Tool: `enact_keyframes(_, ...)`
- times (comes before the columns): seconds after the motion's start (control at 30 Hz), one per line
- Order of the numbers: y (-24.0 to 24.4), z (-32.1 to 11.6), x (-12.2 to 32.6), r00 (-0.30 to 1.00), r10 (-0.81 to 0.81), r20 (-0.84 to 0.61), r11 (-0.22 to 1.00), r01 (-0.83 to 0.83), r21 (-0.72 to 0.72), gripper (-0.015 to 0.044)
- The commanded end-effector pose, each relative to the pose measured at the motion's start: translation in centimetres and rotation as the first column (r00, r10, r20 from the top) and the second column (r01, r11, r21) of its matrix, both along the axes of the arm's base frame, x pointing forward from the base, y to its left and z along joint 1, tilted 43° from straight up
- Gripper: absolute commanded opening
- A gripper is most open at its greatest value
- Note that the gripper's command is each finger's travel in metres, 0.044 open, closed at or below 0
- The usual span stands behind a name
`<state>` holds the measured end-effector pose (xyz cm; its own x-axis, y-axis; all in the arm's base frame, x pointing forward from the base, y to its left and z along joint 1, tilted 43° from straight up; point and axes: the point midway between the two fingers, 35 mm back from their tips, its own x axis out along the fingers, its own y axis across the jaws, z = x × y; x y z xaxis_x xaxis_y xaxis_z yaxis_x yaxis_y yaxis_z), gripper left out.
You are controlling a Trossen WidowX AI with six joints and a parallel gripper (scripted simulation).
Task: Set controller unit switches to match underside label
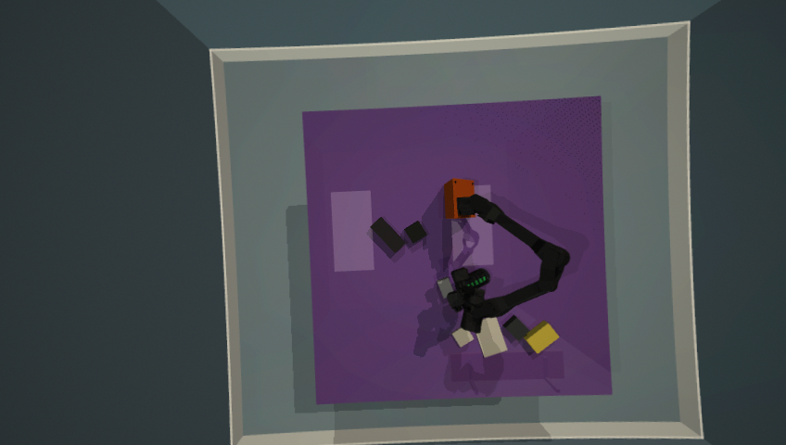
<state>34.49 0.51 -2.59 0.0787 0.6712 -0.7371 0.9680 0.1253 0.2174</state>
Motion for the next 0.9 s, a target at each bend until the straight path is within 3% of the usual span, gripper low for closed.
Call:
enact_keyframes(0.0,0.6,-0.4,-0.2,1.0,0.007,-0.013,1.0,-0.006,0.011,0.0338)
enact_keyframes(0.87,1.3,-2.2,0.1,1.0,0.007,-0.012,1.0,-0.006,0.012,0.0338)
